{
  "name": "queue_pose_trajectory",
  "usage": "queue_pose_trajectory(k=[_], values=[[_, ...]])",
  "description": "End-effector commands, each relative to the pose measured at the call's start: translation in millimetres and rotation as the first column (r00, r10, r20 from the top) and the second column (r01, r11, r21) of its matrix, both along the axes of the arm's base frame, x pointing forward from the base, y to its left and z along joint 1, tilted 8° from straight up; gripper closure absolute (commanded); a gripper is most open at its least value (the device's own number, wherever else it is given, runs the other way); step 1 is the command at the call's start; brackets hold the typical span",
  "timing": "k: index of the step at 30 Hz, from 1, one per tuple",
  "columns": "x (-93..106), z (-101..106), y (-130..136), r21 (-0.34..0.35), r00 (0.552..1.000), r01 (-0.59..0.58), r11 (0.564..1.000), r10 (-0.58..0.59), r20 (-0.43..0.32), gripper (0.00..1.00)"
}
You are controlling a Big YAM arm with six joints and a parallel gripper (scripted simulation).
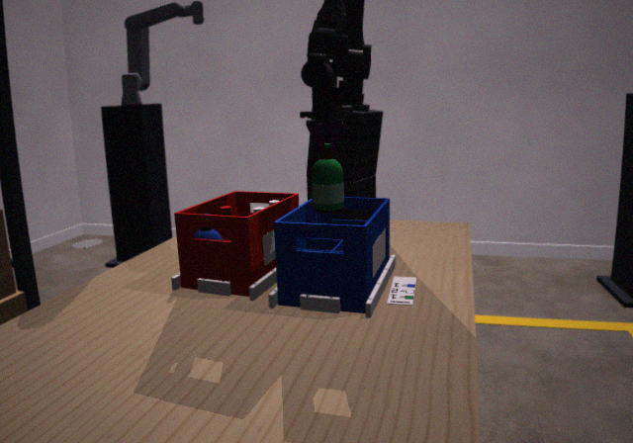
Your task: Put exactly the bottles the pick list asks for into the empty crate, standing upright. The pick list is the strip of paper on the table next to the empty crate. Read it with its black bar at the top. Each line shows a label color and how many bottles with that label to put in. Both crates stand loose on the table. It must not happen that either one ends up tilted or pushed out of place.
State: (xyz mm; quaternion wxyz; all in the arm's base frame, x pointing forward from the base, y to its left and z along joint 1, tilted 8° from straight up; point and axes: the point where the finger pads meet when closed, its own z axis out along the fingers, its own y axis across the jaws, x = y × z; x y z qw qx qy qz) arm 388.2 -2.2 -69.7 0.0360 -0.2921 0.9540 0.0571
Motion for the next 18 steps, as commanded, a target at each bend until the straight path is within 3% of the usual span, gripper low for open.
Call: queue_pose_trajectory(k=[1,5,14,18], values=[[9.2,1,4,-0.004,1.000,0.001,1.000,-0.001,0.030,1.00],[21.5,7,2,-0.005,0.998,0.006,1.000,-0.006,0.063,1.00],[19.1,1,3,-0.005,0.998,0.006,1.000,-0.006,0.064,1.00],[6.8,-16,6,-0.003,1.000,0.003,1.000,-0.002,0.026,1.00]])
